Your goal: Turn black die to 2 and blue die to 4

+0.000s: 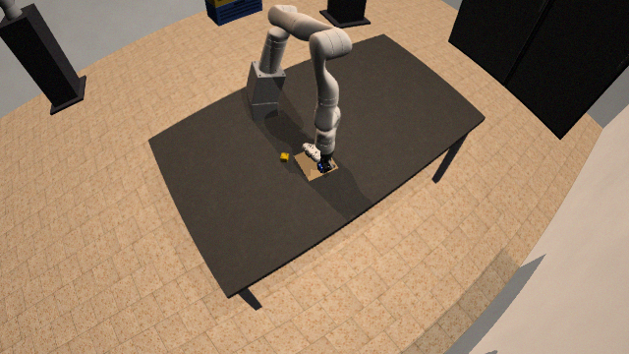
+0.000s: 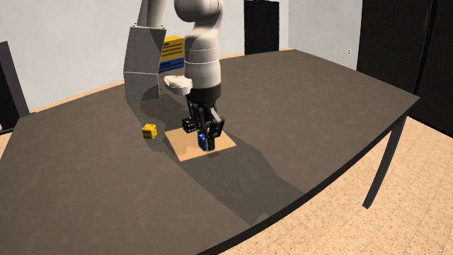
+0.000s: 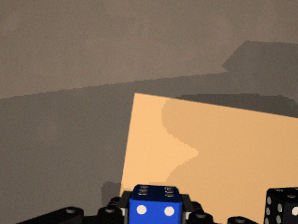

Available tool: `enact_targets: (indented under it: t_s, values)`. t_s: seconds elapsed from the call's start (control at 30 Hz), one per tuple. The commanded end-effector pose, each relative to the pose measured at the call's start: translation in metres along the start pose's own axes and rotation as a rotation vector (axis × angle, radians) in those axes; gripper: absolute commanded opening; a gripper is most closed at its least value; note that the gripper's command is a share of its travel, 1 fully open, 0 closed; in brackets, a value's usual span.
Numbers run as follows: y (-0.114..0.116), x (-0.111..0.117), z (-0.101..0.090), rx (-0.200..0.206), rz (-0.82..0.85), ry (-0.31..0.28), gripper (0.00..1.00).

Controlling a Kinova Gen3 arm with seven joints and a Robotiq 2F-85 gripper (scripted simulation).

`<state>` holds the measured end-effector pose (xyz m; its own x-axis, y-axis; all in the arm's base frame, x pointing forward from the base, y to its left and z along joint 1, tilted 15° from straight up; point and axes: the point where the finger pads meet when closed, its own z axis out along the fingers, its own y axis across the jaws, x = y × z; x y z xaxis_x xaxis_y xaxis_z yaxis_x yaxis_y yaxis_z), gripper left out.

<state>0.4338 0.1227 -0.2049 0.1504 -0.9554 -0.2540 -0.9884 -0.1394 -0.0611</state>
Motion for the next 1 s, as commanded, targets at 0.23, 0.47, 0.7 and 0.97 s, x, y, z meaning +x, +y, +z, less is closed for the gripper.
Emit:
enact_targets:
  t_s: [0.23,0.47,0.7,0.97]
  values:
    - [-0.0008,0.0002,-0.0007,0.002,0.000,0.000,0.26]
    - [-0.0008,0.0002,-0.0007,0.002,0.000,0.000,0.26]
    - [-0.0008,0.0002,-0.0007,0.002,0.000,0.000,0.26]
    - [-0.0008,0.0002,-0.0007,0.002,0.000,0.000,0.30]
